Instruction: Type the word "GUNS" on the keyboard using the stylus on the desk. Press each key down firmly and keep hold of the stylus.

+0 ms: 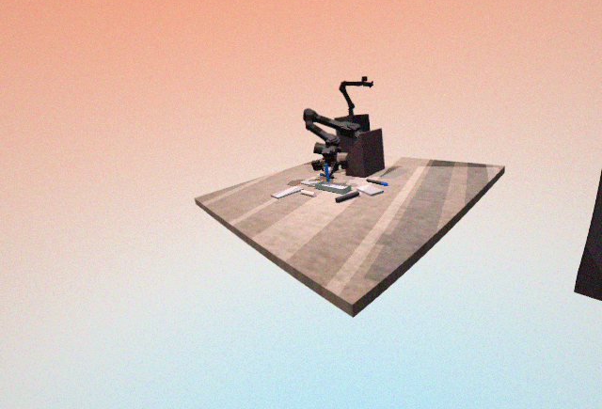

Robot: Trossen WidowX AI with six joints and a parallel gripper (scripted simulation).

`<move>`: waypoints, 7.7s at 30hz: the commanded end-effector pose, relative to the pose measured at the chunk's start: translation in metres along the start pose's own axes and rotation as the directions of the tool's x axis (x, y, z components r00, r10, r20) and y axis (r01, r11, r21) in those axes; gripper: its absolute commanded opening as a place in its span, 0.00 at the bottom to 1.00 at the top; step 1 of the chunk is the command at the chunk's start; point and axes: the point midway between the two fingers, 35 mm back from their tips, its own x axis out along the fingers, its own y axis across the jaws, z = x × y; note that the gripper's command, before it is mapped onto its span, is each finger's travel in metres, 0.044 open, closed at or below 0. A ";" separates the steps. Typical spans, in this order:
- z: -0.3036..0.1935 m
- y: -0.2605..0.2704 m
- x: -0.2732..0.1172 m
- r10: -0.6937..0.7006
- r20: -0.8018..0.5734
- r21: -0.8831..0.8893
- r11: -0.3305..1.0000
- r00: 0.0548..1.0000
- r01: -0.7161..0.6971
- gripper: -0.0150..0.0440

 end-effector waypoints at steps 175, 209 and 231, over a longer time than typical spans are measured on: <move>0.019 0.081 0.043 -0.005 0.009 -0.004 1.000 1.000 0.005 0.39; 0.050 0.079 0.029 -0.010 0.022 -0.007 1.000 1.000 0.010 0.36; 0.034 0.052 -0.006 -0.005 0.010 -0.004 1.000 1.000 0.005 0.25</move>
